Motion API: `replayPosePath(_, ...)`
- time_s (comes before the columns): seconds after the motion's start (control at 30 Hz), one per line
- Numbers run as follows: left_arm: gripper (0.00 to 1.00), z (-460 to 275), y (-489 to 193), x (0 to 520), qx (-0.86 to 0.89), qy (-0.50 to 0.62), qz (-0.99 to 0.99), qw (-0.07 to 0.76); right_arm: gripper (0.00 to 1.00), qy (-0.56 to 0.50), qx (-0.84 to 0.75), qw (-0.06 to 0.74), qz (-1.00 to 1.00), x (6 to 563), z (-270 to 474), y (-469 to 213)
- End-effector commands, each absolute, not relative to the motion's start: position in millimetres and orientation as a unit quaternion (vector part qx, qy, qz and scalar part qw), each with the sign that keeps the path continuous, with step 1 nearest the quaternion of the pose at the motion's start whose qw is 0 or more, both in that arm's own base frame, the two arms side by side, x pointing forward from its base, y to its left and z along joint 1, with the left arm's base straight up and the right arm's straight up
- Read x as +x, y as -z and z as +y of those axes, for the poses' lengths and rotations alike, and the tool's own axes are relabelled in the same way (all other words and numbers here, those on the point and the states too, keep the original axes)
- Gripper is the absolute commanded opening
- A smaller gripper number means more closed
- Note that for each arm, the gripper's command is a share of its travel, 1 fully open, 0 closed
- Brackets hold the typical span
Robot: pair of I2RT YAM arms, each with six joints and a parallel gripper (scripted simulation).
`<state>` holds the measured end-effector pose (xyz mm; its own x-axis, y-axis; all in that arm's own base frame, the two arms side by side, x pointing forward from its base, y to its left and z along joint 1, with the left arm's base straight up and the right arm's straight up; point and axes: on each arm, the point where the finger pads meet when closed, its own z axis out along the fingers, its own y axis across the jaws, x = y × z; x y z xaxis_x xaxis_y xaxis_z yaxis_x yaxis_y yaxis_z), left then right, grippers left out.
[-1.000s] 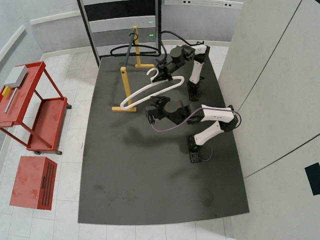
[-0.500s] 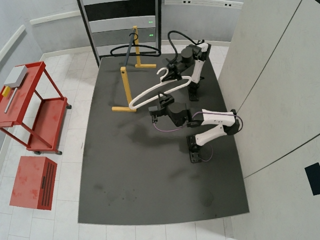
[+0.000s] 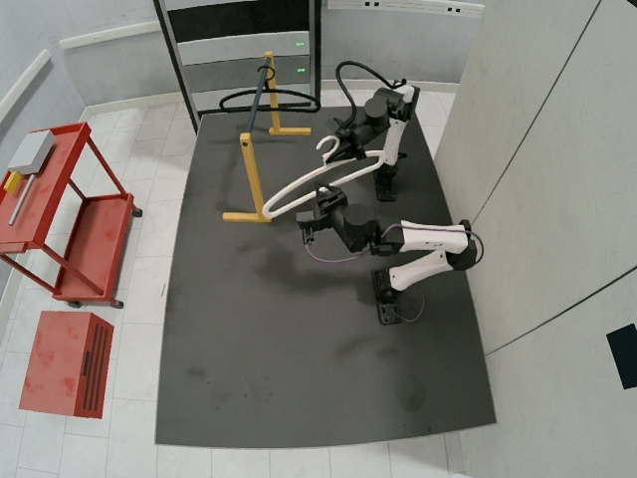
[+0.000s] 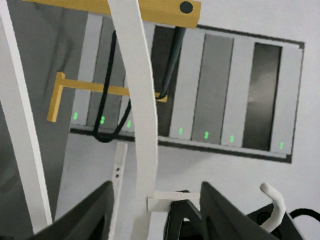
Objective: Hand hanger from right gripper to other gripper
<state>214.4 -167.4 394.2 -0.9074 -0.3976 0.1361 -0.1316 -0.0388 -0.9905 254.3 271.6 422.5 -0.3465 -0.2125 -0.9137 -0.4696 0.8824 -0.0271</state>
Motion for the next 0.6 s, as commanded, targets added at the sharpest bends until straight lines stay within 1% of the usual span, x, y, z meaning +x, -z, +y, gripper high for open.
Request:
replayPosePath(0.0, 0.47, -167.9, -402.8, 211.6, -0.181, 0.701, 0.682, 0.108, 0.00, -0.141, -0.190, 0.554, 0.798, 251.1, 268.9, -448.1)
replayPosePath(0.57, 0.47, -167.9, -403.0, 211.3, -0.181, 0.701, 0.681, 0.108, 0.00, -0.138, -0.193, 0.552, 0.800, 249.9, 267.1, -458.1)
